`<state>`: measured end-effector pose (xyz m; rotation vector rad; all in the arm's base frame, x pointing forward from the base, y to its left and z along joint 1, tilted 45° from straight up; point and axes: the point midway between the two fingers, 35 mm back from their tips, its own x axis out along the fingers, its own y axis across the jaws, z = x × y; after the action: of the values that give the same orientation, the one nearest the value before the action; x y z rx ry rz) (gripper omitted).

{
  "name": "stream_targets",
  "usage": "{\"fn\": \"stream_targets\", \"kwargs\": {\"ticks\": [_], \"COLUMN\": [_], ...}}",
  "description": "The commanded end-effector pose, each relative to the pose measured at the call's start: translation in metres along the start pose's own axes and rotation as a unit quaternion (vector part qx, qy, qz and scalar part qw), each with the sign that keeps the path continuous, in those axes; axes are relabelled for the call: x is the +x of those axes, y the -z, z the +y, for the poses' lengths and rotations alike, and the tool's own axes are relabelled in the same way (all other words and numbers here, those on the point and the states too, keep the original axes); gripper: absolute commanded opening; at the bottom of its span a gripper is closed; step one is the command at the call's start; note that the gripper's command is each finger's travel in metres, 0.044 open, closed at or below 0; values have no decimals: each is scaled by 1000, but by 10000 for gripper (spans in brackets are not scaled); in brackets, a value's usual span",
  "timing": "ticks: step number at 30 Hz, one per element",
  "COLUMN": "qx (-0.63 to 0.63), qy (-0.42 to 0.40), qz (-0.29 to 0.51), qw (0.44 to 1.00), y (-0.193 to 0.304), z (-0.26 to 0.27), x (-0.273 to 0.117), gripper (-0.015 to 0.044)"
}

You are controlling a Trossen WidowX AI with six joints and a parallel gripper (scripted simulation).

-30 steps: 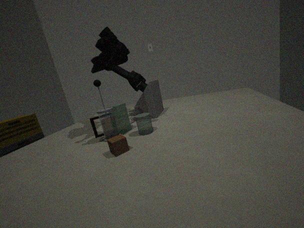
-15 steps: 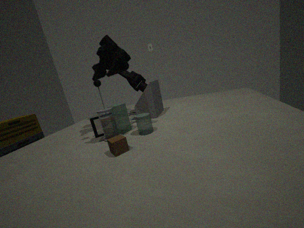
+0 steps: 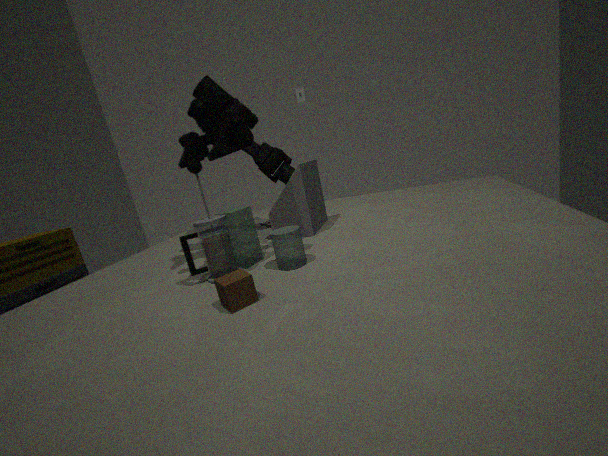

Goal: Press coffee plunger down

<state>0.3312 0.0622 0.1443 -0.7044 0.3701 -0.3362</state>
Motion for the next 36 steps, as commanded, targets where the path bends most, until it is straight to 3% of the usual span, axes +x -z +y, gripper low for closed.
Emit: {"fn": "stream_targets", "kwargs": {"ticks": [1,4,17,36], "qx": [-3,-3,-3,-3], "qy": [0,0,0,0], "qz": [0,0,0,0], "qw": [1000,1000,1000,1000], "y": [1,1,1,10], "z": [0,0,0,2], "x": [8,10,10,18], "gripper": [440,440,114,114]}}
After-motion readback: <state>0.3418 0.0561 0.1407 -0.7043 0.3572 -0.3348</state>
